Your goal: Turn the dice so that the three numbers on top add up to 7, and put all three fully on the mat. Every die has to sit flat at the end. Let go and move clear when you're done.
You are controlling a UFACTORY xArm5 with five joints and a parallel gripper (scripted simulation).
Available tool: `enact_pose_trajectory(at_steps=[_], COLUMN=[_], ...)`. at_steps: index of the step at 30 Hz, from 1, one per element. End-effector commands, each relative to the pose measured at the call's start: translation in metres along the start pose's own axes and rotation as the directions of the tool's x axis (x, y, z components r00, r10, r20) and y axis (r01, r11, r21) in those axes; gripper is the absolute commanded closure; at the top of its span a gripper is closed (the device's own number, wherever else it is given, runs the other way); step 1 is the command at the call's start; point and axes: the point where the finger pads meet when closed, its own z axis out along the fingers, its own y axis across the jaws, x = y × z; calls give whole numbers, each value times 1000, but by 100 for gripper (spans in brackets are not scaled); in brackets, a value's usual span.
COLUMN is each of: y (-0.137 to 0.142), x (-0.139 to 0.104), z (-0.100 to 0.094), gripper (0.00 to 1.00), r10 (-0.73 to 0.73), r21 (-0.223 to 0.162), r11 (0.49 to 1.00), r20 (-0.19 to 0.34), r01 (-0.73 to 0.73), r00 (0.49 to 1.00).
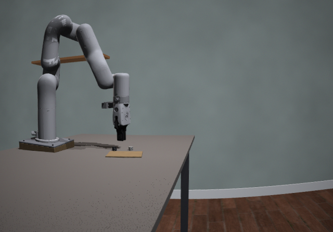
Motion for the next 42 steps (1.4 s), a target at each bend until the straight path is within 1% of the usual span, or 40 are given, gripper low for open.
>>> enact_pose_trajectory(at_steps=[1,4,7,19,21,24,26,28,30,32,36,40,42], y=[3,3,4,4,7,19,21,26,26,33,39,40,40], x=[1,1,2,1,-6,-32,-36,-49,-49,-68,-84,-86,-86], z=[-37,-54,-63,-65,-65,-65,-65,-64,-64,-61,-58,-57,-57], gripper=[89,89,89,89,89,89,89,89,89,89,89,89,89], r10=[0,0,0,-2,-43,-195,-218,-290,-290,-396,-479,-492,-492], r21=[-2,-2,-2,-2,-2,-1,-1,-1,-1,0,1,1,1], r11=[1000,1000,1000,1000,999,981,976,957,957,918,878,871,871], r20=[2,2,2,2,2,3,4,4,4,5,5,7,16], r01=[0,0,0,2,43,195,218,290,290,396,479,492,492], r00=[1000,1000,1000,1000,999,981,976,957,957,918,878,871,870])
